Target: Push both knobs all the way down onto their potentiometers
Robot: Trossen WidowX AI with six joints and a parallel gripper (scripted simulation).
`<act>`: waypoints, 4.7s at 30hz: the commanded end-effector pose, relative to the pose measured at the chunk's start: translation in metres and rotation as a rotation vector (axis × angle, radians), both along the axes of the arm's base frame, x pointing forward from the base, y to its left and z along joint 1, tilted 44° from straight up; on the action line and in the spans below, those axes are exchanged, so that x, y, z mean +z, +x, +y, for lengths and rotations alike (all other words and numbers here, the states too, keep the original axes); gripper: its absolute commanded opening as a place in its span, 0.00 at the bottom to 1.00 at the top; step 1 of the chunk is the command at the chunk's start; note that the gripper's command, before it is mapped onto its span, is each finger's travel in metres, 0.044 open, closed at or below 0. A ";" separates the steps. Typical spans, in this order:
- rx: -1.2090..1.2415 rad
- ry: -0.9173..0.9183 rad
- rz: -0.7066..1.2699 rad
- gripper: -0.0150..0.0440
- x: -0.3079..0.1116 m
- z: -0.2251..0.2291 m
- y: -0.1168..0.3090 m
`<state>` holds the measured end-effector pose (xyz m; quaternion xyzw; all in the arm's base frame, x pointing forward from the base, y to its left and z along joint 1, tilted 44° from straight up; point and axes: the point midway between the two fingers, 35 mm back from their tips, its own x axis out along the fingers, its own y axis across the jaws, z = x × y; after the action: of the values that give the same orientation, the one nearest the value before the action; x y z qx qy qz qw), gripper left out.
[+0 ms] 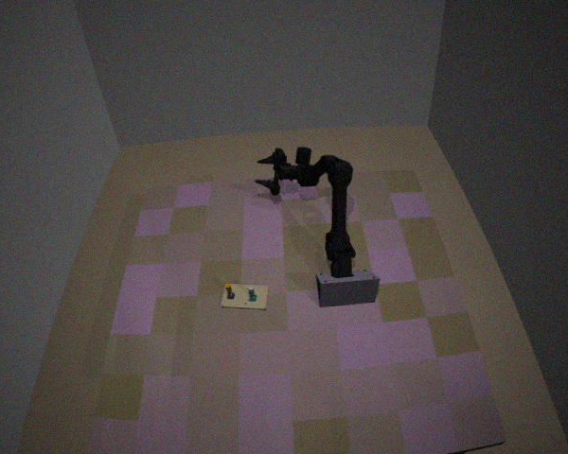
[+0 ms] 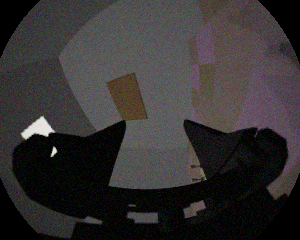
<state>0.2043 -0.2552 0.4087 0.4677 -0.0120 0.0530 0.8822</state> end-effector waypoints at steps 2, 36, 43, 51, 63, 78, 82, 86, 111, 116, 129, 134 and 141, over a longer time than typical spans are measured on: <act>0.000 0.010 -0.003 0.84 0.000 -0.001 0.003; -0.048 0.391 0.108 0.25 -0.067 -0.003 0.141; -0.076 0.451 0.194 0.25 -0.094 0.007 0.169; -0.108 0.499 0.315 0.25 -0.129 0.024 0.197; -0.162 0.519 0.544 0.25 -0.188 0.060 0.228; -0.220 0.433 0.875 0.25 -0.261 0.118 0.241; -0.231 0.387 0.966 0.25 -0.278 0.134 0.239; -0.241 0.331 1.057 0.25 -0.295 0.150 0.235; -0.253 -0.226 1.557 0.25 -0.361 0.233 0.180; -0.246 -0.376 1.634 0.25 -0.366 0.245 0.167; -0.201 -0.812 1.773 0.25 -0.365 0.269 0.139; -0.193 -0.984 1.805 0.25 -0.362 0.278 0.130; -0.187 -1.104 1.819 0.25 -0.358 0.283 0.126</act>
<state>0.3292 0.0266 0.0470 -0.1161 0.6432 -0.3877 0.6500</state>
